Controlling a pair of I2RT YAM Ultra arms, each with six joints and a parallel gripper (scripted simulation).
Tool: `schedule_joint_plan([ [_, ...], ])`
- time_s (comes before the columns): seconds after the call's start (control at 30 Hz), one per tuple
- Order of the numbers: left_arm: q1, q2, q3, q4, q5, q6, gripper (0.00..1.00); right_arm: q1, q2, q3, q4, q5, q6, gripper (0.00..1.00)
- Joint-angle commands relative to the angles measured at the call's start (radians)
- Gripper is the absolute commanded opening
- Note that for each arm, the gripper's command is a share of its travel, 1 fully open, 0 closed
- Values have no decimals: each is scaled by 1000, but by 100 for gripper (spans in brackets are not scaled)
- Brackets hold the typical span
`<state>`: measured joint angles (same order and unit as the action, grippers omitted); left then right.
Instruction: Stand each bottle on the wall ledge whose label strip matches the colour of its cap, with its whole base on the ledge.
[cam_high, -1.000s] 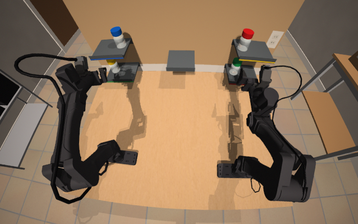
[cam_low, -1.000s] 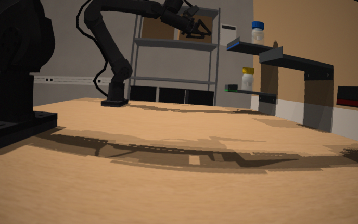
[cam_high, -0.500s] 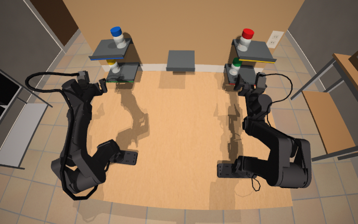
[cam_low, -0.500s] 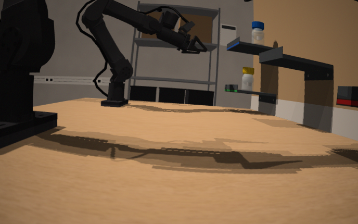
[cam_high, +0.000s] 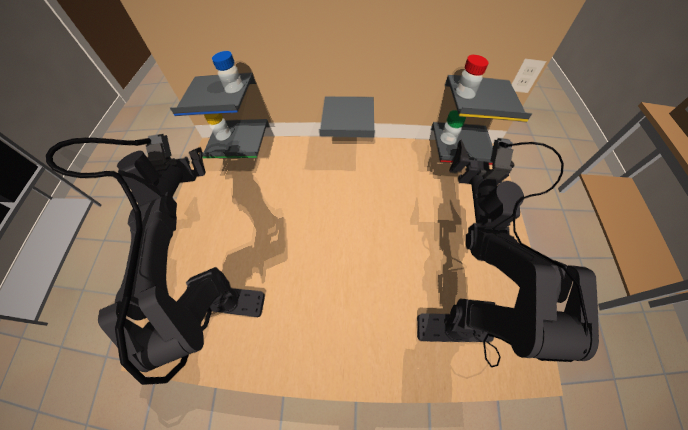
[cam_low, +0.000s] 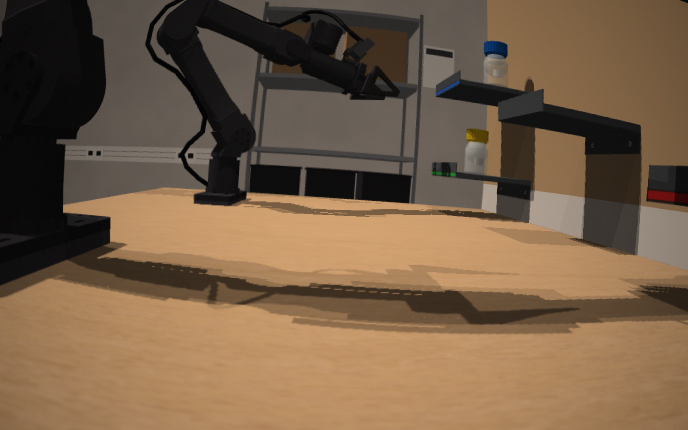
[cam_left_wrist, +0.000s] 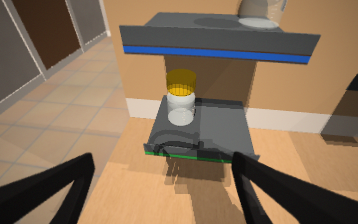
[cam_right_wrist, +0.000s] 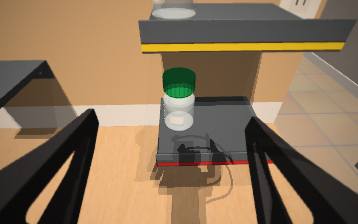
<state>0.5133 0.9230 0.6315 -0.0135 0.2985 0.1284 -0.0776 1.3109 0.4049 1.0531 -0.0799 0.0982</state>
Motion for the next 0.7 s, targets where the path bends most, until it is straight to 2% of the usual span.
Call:
schedule_joint_plan([
  [0.0,10,17,8,23,11,2,100,3,2,6,13,7,-2,100],
  [0.2,10,17,8,23,11,2,100,0,10,6,25,-21,4,100],
  [0.47,10,17,8,23,11,2,100,-173,33,38,33,-155,28,100],
  [0.67,10,17,8,23,11,2,100,-254,63,61,41,-197,34,100],
])
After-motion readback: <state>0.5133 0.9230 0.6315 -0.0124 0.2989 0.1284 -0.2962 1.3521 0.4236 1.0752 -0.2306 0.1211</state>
